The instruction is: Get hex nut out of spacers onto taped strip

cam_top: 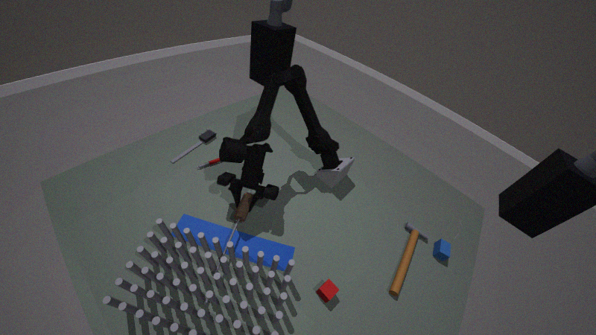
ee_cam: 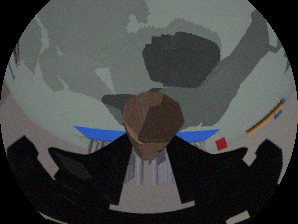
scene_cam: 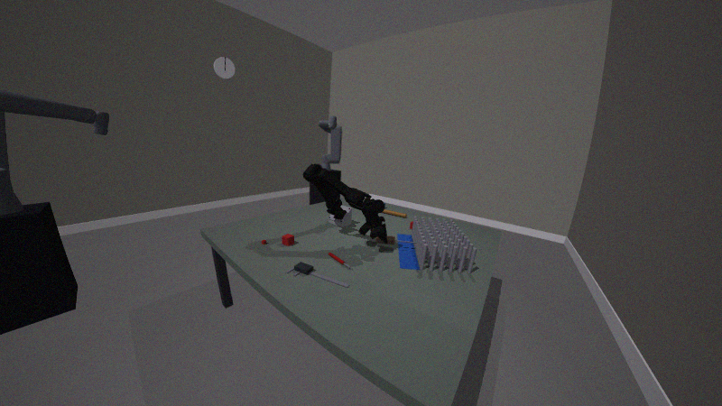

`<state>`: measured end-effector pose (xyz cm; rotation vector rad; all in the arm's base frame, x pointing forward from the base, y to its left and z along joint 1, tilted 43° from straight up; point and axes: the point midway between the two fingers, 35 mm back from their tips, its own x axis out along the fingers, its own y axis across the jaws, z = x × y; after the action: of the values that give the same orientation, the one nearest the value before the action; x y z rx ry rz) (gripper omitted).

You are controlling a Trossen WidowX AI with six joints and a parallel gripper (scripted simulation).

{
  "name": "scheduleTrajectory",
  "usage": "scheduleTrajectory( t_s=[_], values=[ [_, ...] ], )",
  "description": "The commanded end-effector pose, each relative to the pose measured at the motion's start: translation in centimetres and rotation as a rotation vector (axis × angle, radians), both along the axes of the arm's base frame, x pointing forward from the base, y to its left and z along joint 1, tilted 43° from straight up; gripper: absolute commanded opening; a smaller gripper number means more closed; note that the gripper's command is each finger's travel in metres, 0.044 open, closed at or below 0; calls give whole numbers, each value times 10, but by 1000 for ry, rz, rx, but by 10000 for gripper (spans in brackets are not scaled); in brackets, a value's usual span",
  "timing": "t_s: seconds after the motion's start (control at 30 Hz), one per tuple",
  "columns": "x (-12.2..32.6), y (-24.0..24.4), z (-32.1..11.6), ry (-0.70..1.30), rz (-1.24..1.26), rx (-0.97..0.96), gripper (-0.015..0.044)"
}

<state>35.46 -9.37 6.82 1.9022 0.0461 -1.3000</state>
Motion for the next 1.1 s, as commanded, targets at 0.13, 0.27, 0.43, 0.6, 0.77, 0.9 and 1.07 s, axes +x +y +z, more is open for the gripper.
scheduleTrajectory(
  t_s=[0.13, 0.27, 0.43, 0.6, 0.77, 0.9, 1.07],
  values=[
    [7, 2, -1, -8, -2, 2, 0],
    [10, 3, -2, -8, -2, 3, 0],
    [13, 4, -3, -8, -2, 3, 0],
    [15, 5, -4, -8, -2, 3, 0],
    [18, 6, -5, -8, -2, 3, 0],
    [21, 7, -6, -9, -2, 3, 0],
    [24, 8, -7, -9, -2, 3, 0]
  ],
)
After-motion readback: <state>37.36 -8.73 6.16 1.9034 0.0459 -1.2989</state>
